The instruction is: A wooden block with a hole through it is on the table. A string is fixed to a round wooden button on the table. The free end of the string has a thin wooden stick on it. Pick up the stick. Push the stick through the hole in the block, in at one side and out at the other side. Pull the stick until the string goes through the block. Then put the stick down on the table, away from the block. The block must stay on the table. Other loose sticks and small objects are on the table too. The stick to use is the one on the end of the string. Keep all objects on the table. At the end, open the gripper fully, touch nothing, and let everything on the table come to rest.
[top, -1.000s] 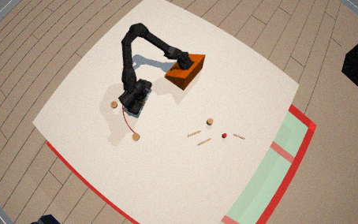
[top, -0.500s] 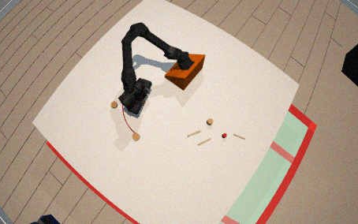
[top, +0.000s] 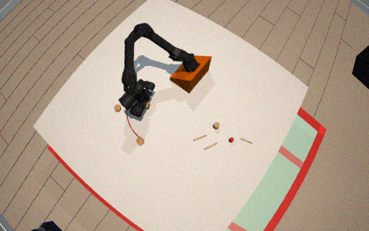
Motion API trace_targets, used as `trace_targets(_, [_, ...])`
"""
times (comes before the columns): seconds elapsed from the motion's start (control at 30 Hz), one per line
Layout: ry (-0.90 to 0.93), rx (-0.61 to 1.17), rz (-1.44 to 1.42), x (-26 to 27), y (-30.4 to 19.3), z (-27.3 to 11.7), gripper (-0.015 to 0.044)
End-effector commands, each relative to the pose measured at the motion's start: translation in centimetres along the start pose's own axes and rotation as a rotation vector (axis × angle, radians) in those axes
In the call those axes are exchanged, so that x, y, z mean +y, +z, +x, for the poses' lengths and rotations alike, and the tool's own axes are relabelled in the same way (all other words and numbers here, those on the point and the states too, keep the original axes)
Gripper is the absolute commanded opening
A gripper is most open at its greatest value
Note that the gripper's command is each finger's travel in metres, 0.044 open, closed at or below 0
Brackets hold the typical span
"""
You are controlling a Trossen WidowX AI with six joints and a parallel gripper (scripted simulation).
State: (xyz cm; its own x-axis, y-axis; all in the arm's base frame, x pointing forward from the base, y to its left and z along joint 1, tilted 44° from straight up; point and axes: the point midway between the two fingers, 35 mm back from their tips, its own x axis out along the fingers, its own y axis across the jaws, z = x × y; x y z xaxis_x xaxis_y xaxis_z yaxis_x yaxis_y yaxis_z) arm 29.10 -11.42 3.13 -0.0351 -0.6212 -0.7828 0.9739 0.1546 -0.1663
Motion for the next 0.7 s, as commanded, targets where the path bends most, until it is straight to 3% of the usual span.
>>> trace_targets(0.0, [0.010, 0.066, 0.008, 0.1, 0.8, -0.2, 0.0000])
trace_targets(0.2, [0.010, 0.085, 0.007, 0.1, 0.9, -0.2, 0.0000])
trace_targets(0.67, [0.006, 0.330, 0.006, 0.1, 2.3, 0.4, 0.0000])
